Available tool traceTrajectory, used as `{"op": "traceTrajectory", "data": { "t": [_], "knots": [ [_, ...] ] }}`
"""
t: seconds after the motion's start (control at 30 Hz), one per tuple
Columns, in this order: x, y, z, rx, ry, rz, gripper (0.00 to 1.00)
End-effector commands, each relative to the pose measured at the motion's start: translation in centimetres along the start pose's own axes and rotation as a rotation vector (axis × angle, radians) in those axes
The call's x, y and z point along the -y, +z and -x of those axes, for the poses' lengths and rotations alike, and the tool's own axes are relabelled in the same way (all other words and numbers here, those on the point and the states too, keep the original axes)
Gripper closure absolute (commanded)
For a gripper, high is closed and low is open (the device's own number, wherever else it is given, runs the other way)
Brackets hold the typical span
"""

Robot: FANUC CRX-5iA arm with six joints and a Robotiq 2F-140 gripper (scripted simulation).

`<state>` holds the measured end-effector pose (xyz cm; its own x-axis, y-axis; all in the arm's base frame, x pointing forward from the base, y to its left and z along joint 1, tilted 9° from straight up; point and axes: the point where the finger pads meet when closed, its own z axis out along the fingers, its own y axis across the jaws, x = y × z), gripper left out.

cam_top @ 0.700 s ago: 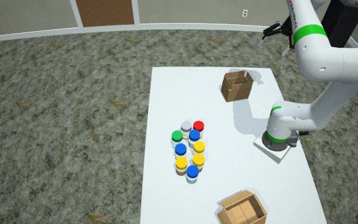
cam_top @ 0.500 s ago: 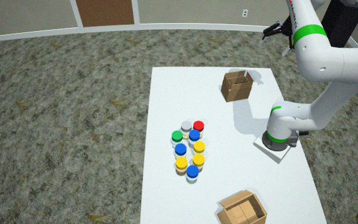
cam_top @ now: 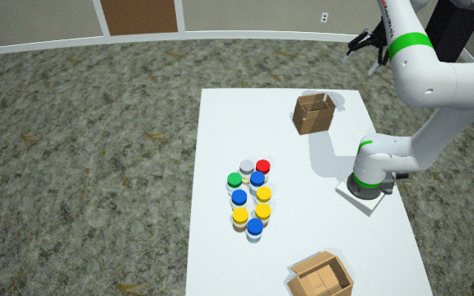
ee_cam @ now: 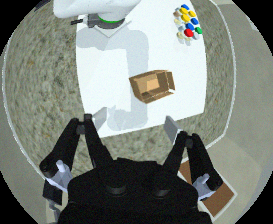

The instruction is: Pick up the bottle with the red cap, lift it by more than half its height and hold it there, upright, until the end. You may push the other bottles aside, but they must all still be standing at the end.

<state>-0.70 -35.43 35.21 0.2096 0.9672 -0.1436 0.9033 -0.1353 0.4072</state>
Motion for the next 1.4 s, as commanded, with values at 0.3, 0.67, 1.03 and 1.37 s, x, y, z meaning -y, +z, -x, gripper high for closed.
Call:
{"op": "traceTrajectory", "data": {
  "t": [0.3, 0.67, 1.03, 1.37],
  "knots": [
    [-7.0, 5.0, -1.2, -0.106, 0.005, -0.007, 0.49],
    [-12.9, 9.0, -4.3, -0.186, 0.002, -0.035, 0.49],
    [-15.5, 10.7, -6.3, -0.222, -0.003, -0.05, 0.49],
    [-21.3, 14.4, -11.4, -0.288, -0.012, -0.099, 0.49]
  ]
}}
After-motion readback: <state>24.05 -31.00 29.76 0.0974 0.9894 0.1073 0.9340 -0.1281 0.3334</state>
